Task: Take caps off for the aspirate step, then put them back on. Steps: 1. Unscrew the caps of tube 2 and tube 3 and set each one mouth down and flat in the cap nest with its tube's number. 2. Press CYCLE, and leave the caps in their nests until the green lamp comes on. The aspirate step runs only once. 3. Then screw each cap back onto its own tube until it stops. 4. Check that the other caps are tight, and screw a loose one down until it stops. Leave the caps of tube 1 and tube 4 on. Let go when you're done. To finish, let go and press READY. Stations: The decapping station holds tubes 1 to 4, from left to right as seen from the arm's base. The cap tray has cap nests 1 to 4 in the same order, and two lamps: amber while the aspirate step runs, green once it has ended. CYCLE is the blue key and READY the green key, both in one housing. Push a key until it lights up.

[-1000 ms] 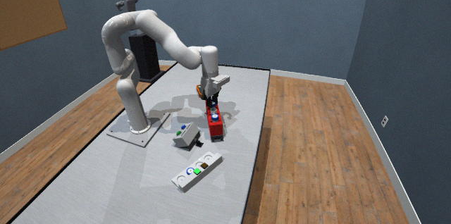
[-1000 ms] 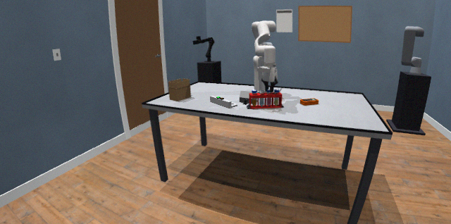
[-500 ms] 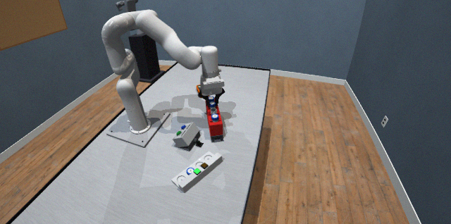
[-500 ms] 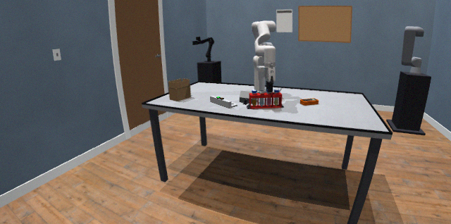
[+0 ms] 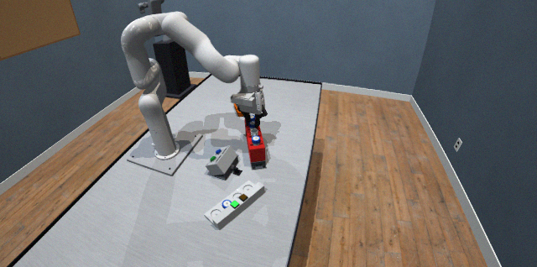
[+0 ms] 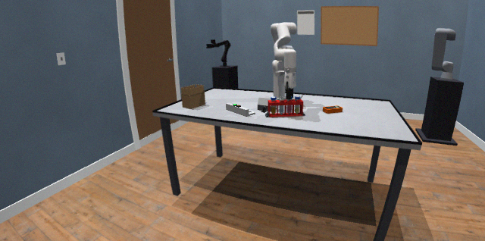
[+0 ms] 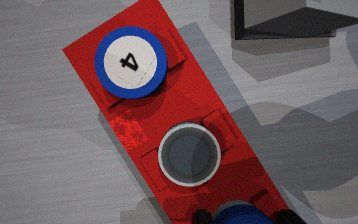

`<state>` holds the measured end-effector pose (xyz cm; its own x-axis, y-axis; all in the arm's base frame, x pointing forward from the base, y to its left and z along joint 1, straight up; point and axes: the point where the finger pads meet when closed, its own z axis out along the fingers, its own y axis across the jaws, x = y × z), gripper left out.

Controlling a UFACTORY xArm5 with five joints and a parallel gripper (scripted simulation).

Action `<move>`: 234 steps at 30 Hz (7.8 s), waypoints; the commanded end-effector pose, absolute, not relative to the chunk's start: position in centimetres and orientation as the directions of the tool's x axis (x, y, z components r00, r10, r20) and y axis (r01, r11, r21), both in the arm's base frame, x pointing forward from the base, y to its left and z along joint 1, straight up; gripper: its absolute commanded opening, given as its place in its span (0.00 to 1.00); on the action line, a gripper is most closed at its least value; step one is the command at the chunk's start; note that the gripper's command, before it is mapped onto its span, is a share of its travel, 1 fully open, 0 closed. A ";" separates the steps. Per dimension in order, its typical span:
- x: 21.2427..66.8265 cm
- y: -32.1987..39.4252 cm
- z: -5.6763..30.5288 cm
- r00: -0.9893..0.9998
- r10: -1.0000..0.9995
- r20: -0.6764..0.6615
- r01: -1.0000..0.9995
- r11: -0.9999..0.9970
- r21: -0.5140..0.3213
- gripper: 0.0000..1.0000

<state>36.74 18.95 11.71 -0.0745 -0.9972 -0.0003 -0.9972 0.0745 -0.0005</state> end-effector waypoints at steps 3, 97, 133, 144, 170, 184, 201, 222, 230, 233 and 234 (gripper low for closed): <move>36.8 19.0 11.8 -0.292 -0.956 -0.003 -0.956 0.292 -0.003 0.00; 36.8 19.0 11.7 0.271 -0.963 -0.001 -0.963 -0.271 -0.004 0.00; 36.8 19.0 11.7 0.037 -0.999 -0.002 -0.999 -0.037 -0.004 0.46; 36.8 19.0 11.7 0.542 -0.840 0.000 -0.840 -0.542 -0.004 0.46; 36.8 19.0 11.7 0.956 -0.292 0.003 -0.292 -0.956 -0.003 0.00; 36.8 19.0 11.7 0.922 -0.386 0.003 -0.386 -0.922 -0.003 0.00; 36.8 19.0 11.7 0.412 -0.911 0.000 -0.911 -0.412 -0.004 0.00; 36.8 19.0 11.6 -0.292 -0.956 -0.003 -0.956 0.292 -0.003 0.00; 36.8 19.0 11.6 -0.292 -0.956 -0.003 -0.956 0.292 -0.003 0.46; 36.8 19.0 11.6 -0.292 -0.956 -0.003 -0.956 0.292 -0.003 0.46; 36.8 19.0 11.6 -0.292 -0.956 -0.003 -0.956 0.292 -0.003 0.46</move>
